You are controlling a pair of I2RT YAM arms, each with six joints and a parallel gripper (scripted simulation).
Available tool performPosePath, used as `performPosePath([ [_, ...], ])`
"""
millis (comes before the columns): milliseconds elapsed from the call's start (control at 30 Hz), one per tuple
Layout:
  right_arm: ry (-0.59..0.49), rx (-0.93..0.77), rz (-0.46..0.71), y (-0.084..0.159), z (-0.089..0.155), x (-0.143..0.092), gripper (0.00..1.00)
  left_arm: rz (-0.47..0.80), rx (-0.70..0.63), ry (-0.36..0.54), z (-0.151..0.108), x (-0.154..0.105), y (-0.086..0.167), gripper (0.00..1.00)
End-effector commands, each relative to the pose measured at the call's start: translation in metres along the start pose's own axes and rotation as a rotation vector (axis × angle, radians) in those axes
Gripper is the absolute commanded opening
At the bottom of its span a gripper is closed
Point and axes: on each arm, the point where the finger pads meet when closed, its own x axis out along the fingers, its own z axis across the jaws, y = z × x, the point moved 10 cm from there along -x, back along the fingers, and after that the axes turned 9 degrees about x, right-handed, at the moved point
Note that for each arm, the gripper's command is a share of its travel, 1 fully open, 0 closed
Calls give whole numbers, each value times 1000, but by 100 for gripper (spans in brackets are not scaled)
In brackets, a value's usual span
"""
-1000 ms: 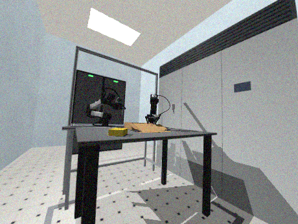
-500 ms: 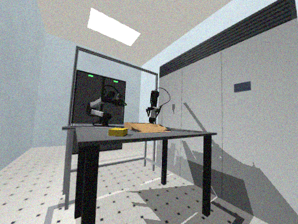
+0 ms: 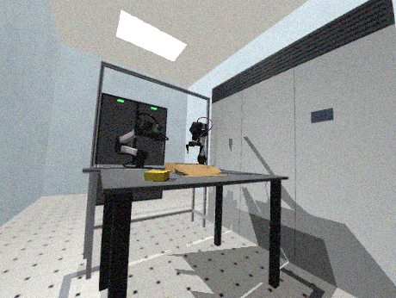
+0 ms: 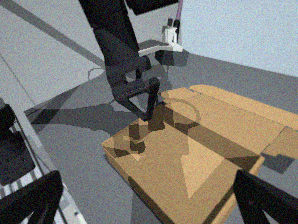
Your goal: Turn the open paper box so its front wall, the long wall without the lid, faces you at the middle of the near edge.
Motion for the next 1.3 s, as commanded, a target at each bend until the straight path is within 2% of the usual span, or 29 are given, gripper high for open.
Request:
performPosePath([
  [0,-11,-4,-18,-11,5,-2,100,-164,120,14,-6,-9,-2,100],
  [200,0,0,-10,-5,2,0,100,-255,343,28,-38,-8,26,100],
  [433,-1,-2,-5,-1,0,0,100,-318,512,45,-60,-7,50,100],
  [700,-1,-1,-4,-1,0,0,100,-306,531,49,-63,-5,59,100],
  [1267,-1,-1,-4,-1,0,0,100,-317,530,51,-65,-8,56,100],
])
